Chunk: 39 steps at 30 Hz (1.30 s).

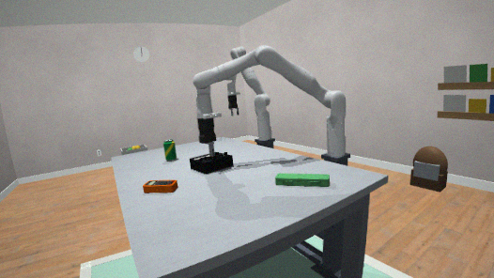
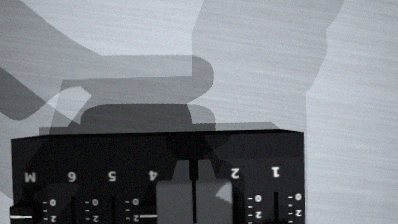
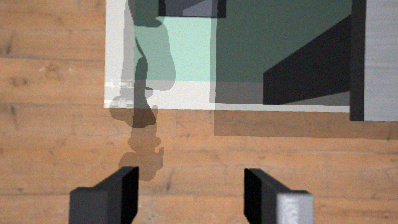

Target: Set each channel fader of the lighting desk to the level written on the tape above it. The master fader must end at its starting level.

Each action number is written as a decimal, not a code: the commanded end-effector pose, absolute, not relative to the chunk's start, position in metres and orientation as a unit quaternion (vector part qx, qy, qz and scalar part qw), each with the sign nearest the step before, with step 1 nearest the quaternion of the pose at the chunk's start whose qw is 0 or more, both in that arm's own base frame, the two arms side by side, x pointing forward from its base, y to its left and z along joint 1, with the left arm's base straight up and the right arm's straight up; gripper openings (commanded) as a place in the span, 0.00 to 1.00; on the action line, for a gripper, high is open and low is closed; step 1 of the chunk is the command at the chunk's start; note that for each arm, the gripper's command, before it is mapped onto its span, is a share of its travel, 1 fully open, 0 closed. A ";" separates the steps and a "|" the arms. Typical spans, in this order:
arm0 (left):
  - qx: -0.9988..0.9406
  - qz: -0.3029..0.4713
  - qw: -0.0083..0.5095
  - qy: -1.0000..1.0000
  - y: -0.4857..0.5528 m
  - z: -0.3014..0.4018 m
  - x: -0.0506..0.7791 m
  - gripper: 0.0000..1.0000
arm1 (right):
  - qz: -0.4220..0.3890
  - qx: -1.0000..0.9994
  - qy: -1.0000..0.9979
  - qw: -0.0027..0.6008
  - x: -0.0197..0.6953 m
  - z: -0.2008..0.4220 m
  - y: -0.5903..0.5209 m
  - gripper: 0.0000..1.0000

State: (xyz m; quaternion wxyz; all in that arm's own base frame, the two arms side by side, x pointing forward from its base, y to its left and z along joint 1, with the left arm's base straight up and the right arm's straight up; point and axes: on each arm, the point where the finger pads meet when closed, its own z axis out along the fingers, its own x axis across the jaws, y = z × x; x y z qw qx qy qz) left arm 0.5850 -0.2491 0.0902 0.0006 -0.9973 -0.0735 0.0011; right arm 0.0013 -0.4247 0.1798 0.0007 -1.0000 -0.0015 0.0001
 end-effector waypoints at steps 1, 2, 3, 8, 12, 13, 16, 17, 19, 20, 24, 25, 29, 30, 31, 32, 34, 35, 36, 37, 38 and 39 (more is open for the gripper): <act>-0.997 0.000 0.000 -0.074 -0.249 0.091 0.586 0.00 | 0.000 -1.000 -0.002 0.000 0.001 0.180 -0.425 1.00; -0.997 0.000 0.000 -0.074 -0.249 0.091 0.586 0.00 | 0.000 -1.000 -0.002 0.000 0.001 0.180 -0.425 1.00; -0.997 0.000 0.000 -0.074 -0.249 0.091 0.586 0.00 | 0.000 -1.000 -0.002 0.000 0.001 0.180 -0.425 1.00; -0.997 0.000 0.000 -0.074 -0.249 0.091 0.586 0.00 | 0.000 -1.000 -0.002 0.000 0.001 0.180 -0.425 1.00; -0.997 0.000 0.000 -0.074 -0.249 0.091 0.586 0.00 | 0.000 -1.000 -0.002 0.000 0.001 0.180 -0.425 1.00; -0.997 0.000 0.000 -0.074 -0.249 0.091 0.586 0.00 | 0.000 -1.000 -0.002 0.000 0.001 0.180 -0.425 1.00; -0.997 0.000 0.000 -0.074 -0.249 0.091 0.586 0.00 | 0.000 -1.000 -0.002 0.000 0.001 0.180 -0.425 1.00; -0.997 0.000 0.000 -0.074 -0.249 0.091 0.586 0.00 | 0.000 -1.000 -0.002 0.000 0.001 0.180 -0.425 1.00; -0.997 0.000 0.000 -0.074 -0.249 0.091 0.586 0.00 | 0.000 -1.000 -0.002 0.000 0.001 0.180 -0.425 1.00; -0.997 0.000 0.000 -0.074 -0.249 0.091 0.586 0.00 | 0.000 -1.000 -0.002 0.000 0.001 0.180 -0.425 1.00; -0.997 0.000 0.000 -0.074 -0.249 0.090 0.586 0.00 | 0.000 -1.000 -0.002 0.000 0.001 0.180 -0.425 1.00; -0.997 0.000 0.000 -0.074 -0.249 0.090 0.586 0.00 | 0.000 -1.000 -0.002 0.000 0.001 0.180 -0.425 1.00; -0.997 0.000 0.000 -0.074 -0.249 0.088 0.586 0.00 | 0.000 -1.000 -0.002 0.000 0.001 0.180 -0.425 1.00; -0.997 0.000 0.000 -0.074 -0.249 0.088 0.586 0.00 | 0.000 -1.000 -0.002 0.000 0.001 0.180 -0.425 1.00; -0.997 0.000 0.000 -0.074 -0.249 0.087 0.586 0.00 | 0.000 -1.000 -0.002 0.000 0.001 0.180 -0.425 1.00; -0.997 0.000 0.000 -0.074 -0.249 0.086 0.586 0.00 | 0.000 -1.000 -0.002 0.000 0.001 0.180 -0.425 1.00; -0.997 0.000 0.000 -0.074 -0.249 0.085 0.586 0.00 | 0.000 -1.000 -0.002 0.000 0.001 0.180 -0.425 1.00; -0.997 0.000 0.000 -0.074 -0.249 0.084 0.586 0.00 | 0.000 -1.000 -0.002 0.000 0.001 0.180 -0.425 1.00; -0.997 0.000 0.000 -0.074 -0.249 0.083 0.586 0.00 | 0.000 -1.000 -0.002 0.000 0.001 0.180 -0.425 1.00; -0.997 0.000 0.000 -0.074 -0.249 0.083 0.586 0.00 | 0.000 -1.000 -0.002 0.000 0.001 0.180 -0.425 1.00; -0.997 0.000 0.000 -0.074 -0.249 0.082 0.586 0.00 | 0.000 -1.000 -0.002 0.000 0.001 0.180 -0.425 1.00; -0.997 0.000 0.000 -0.074 -0.249 0.081 0.586 0.00 | 0.000 -1.000 -0.002 0.000 0.001 0.180 -0.425 1.00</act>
